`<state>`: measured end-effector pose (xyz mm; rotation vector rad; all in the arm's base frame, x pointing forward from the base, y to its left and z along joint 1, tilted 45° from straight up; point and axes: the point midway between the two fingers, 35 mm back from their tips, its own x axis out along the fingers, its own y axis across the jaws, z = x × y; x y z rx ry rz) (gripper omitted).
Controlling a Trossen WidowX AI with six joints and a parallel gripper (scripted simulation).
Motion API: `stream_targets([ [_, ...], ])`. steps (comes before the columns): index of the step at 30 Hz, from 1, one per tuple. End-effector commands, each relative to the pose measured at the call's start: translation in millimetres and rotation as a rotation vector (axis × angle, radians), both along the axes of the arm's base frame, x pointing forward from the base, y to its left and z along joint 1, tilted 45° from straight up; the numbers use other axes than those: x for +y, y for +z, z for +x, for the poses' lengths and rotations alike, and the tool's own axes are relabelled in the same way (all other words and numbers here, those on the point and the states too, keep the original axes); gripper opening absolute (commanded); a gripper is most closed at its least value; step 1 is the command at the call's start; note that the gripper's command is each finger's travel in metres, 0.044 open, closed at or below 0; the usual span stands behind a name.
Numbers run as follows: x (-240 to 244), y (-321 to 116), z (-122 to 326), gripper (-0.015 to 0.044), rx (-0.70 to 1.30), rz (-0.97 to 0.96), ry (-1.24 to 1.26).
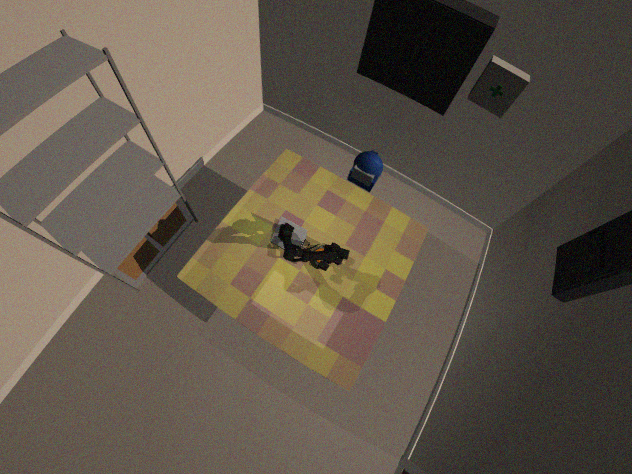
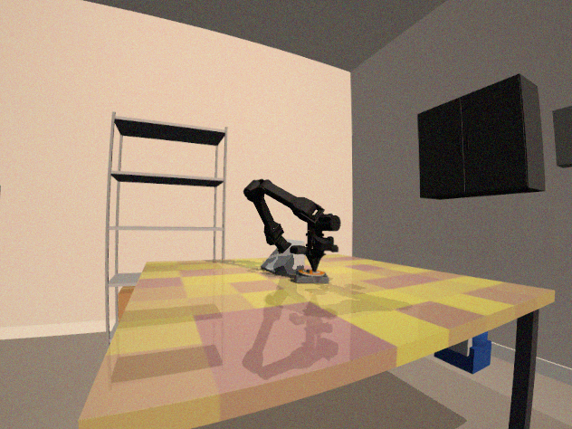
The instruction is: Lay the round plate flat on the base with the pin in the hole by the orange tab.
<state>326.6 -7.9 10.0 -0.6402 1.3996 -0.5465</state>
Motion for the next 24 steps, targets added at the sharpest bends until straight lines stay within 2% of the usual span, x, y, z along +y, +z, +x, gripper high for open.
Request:
stream_targets([
  [1, -6.2, 2.5, -3.5, 0.0, 0.006, -0.007, 0.0],
  [24, -22.4, 16.6, -21.5, 0.0, 0.007, -0.008, 0.0],
])
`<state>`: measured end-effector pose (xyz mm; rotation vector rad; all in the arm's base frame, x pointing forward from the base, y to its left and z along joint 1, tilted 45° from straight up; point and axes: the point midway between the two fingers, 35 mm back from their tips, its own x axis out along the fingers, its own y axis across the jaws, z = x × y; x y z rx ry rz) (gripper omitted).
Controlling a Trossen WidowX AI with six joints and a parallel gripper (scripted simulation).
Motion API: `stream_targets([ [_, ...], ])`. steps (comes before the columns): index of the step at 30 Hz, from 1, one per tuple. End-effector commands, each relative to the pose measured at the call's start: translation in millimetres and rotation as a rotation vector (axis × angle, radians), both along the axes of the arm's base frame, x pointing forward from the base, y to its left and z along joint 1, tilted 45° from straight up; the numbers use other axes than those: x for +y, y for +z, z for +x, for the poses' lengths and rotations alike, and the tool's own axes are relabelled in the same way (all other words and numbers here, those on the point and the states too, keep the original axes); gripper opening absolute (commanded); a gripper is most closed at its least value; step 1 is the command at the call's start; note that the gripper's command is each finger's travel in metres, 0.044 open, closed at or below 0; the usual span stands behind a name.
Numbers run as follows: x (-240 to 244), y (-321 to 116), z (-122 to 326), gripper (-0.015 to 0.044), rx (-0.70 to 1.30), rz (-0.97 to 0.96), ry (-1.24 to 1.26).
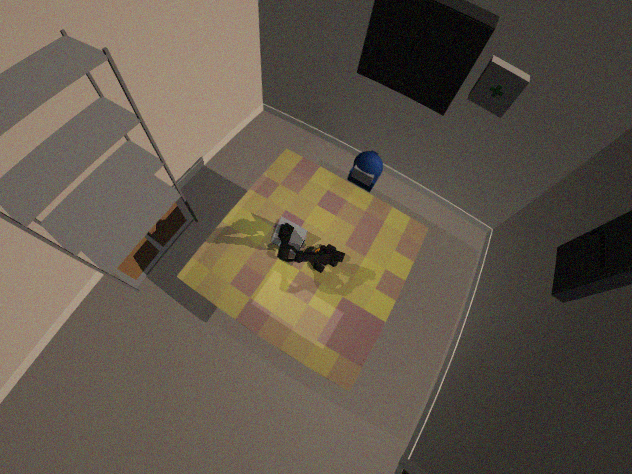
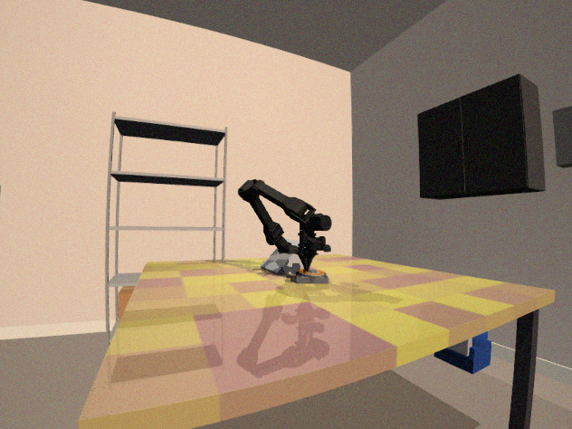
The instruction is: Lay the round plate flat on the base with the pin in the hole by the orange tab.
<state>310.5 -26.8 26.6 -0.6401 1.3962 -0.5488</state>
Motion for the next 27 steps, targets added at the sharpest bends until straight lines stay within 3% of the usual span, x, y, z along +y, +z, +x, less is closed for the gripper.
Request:
stream_targets([
  [1, -3.9, 0.5, -6.3, 0.0, 0.01, -0.006, 0.001],
  [27, -10.6, 6.1, -33.0, 0.0, 0.012, -0.006, 0.001],
])
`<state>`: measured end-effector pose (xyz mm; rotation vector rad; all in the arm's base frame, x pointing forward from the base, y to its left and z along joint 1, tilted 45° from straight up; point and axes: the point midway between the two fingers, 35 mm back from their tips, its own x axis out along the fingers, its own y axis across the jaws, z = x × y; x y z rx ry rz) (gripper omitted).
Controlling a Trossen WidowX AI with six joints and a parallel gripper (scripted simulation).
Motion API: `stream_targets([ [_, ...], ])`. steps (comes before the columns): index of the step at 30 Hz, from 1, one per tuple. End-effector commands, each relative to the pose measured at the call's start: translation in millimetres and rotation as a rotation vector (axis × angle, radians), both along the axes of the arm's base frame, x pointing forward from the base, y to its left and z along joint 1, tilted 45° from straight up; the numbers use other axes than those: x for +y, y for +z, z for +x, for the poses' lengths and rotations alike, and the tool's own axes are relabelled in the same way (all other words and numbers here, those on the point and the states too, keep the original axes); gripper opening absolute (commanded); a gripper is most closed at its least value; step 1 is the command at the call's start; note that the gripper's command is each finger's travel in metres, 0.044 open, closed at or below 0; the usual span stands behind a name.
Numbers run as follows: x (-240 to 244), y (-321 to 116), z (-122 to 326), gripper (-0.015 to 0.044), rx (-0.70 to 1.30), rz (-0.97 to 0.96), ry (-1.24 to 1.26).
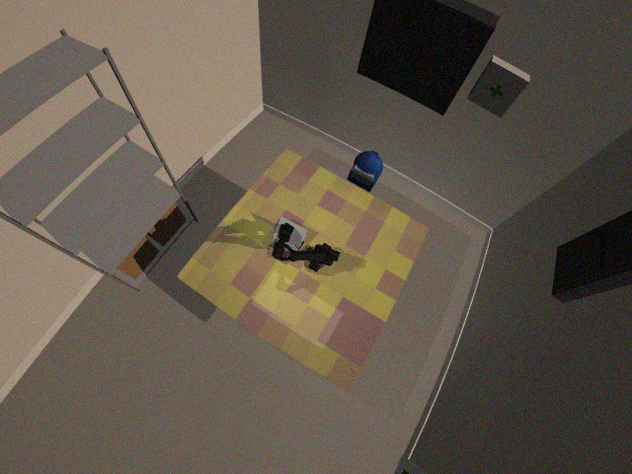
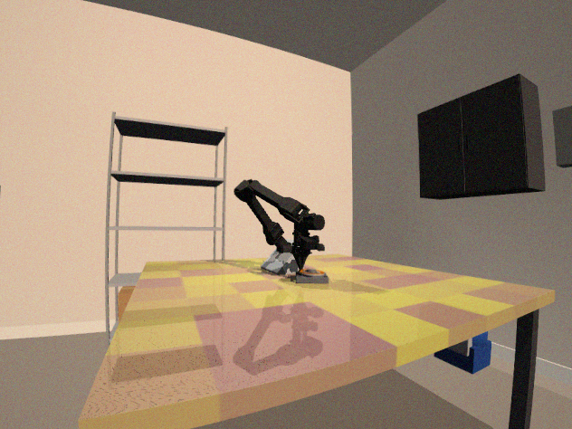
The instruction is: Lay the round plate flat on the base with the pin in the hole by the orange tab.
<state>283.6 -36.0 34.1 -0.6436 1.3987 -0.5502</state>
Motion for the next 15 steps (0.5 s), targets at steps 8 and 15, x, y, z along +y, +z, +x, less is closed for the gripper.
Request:
stream_targets([
  [8, -1.4, -1.8, -10.9, 0.0, 0.009, -0.003, 0.001],
  [15, -1.4, -2.5, -15.0, 0.0, 0.009, -0.003, 0.001],
])
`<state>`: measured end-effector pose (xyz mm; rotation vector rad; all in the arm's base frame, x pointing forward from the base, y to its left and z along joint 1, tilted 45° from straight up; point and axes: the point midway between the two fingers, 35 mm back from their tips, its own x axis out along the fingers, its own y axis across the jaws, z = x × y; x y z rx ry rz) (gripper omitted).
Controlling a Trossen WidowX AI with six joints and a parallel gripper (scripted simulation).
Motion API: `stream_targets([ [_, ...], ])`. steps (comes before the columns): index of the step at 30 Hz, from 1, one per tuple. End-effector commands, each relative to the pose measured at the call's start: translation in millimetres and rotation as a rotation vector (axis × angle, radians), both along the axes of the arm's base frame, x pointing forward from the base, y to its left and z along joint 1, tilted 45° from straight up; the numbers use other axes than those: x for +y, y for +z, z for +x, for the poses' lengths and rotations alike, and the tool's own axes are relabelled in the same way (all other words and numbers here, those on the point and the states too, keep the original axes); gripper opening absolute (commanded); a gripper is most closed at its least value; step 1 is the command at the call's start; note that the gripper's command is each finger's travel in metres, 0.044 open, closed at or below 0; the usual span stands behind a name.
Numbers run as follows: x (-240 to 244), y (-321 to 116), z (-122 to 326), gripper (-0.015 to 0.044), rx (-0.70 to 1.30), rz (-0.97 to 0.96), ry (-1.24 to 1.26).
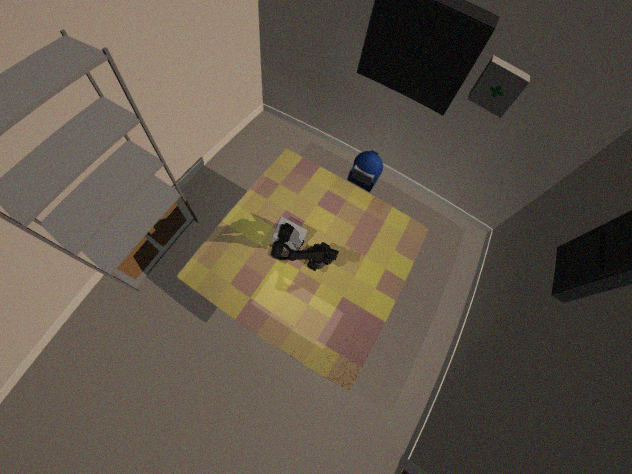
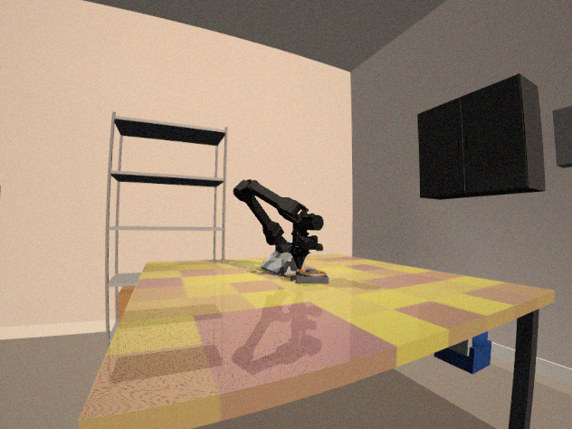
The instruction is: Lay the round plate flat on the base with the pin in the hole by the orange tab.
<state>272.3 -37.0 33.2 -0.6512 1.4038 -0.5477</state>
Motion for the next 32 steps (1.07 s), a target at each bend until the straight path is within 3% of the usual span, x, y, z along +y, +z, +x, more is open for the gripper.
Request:
stream_targets([
  [1, -0.5, -1.7, -4.3, 0.0, 0.001, 0.0, -0.003],
  [15, 31.4, 29.3, -11.0, 0.0, 0.002, 0.001, -0.003],
  [32, 27.6, 24.6, -9.8, 0.0, 0.004, -0.002, 0.005],
])
